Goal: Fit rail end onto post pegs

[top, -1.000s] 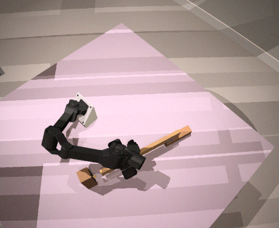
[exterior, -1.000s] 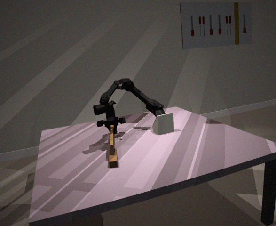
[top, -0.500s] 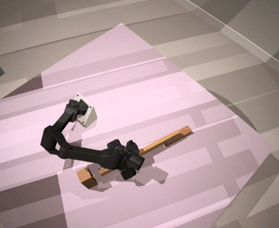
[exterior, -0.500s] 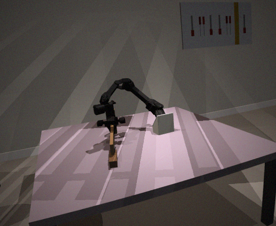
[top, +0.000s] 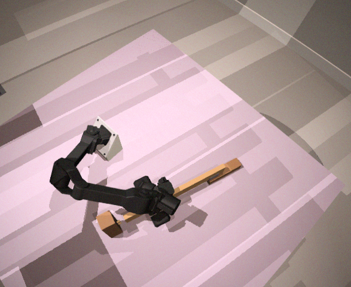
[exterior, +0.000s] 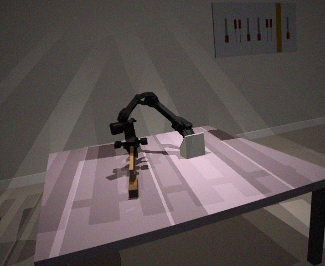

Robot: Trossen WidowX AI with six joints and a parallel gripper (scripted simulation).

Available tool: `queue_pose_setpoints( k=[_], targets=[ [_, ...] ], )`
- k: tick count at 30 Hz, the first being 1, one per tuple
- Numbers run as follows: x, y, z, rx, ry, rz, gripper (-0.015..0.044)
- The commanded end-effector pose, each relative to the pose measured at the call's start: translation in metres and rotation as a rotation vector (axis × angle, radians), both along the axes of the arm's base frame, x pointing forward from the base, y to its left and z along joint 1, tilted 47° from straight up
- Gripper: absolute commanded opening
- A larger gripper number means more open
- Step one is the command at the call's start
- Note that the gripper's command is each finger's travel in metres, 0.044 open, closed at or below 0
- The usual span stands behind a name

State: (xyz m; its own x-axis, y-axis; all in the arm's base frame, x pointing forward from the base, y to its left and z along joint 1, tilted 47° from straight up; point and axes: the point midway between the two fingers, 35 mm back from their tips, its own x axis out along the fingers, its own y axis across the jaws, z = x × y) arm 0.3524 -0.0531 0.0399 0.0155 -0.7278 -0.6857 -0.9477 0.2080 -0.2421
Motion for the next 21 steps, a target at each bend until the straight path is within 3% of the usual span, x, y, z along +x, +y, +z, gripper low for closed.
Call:
queue_pose_setpoints(
  k=[1, 21],
  targets=[
    [0.0002, 0.0019, 0.0039, 0.000, -0.003, 0.012, 0.0000],
    [-0.0018, -0.0035, 0.0070, 0.000, -0.003, 0.012, 0.0000]
  ],
)
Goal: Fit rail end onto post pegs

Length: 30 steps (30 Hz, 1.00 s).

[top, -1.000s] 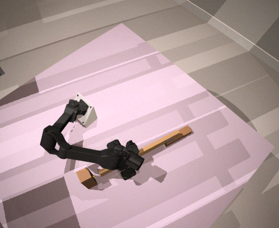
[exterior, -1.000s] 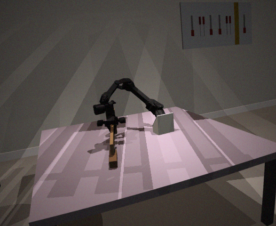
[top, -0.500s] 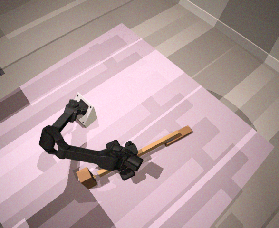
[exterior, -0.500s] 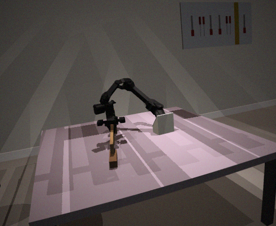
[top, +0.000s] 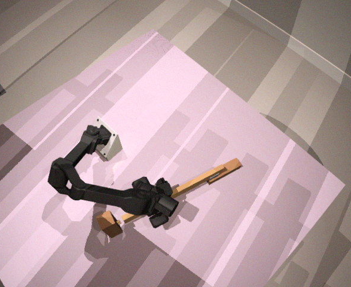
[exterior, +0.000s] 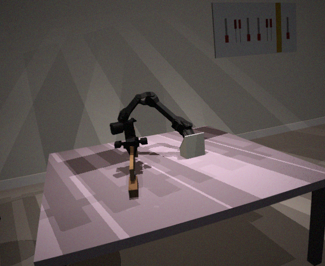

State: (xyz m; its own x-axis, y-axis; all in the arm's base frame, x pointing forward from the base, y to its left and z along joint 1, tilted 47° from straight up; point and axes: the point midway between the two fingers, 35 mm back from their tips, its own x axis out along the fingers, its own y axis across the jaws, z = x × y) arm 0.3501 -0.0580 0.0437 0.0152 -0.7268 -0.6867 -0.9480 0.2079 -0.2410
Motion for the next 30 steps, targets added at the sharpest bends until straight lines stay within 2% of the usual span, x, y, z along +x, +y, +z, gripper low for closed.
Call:
queue_pose_setpoints(
  k=[1, 30],
  targets=[
    [0.0005, 0.0012, 0.0033, -0.001, -0.004, 0.011, 0.0000],
    [-0.0023, -0.0036, 0.0107, -0.002, -0.004, 0.011, 0.0000]
  ],
)
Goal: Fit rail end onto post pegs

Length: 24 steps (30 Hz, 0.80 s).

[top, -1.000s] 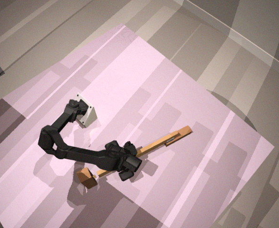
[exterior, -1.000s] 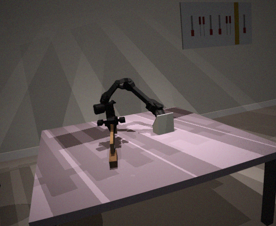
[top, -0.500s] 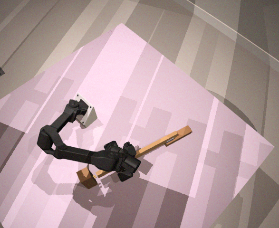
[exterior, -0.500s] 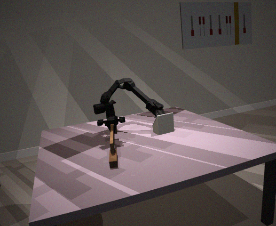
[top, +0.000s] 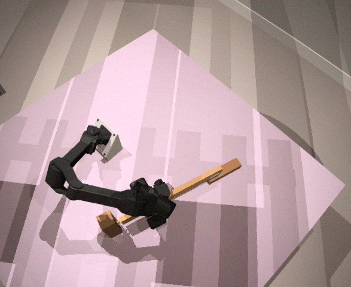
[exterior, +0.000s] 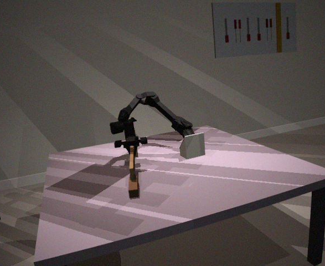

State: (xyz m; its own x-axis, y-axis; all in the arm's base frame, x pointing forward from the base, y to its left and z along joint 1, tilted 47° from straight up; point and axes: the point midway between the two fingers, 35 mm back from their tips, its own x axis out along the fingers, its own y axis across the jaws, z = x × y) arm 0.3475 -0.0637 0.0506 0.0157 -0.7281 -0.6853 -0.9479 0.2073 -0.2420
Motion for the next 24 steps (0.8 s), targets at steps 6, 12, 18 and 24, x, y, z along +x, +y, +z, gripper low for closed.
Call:
queue_pose_setpoints(
  k=[6, 12, 18, 24],
  targets=[
    [-0.0004, 0.0009, 0.0051, 0.000, -0.003, 0.011, 0.0000],
    [-0.0010, -0.0006, 0.0061, 0.000, -0.003, 0.011, 0.0000],
    [-0.0016, -0.0023, 0.0069, 0.000, -0.003, 0.011, 0.0000],
    [-0.0019, -0.0033, 0.0070, 0.000, -0.003, 0.011, 0.0000]
  ],
)
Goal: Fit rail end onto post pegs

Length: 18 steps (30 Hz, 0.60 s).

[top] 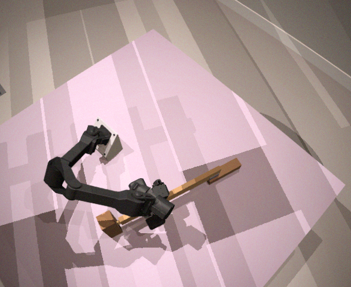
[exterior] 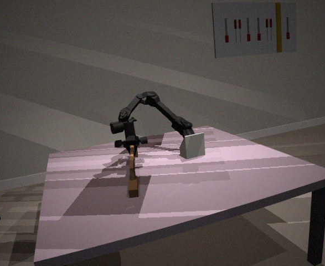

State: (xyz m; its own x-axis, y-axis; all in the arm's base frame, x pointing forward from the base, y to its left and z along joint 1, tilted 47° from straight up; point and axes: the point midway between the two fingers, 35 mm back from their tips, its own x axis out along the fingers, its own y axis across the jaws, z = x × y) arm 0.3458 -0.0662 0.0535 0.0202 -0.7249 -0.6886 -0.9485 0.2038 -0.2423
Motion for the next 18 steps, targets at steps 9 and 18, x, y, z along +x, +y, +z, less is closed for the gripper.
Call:
queue_pose_setpoints(
  k=[9, 18],
  targets=[
    [0.0006, 0.0002, 0.0019, -0.005, -0.002, 0.006, 0.0000],
    [0.0015, 0.0008, -0.0008, -0.005, -0.002, 0.006, 0.0000]
  ],
)
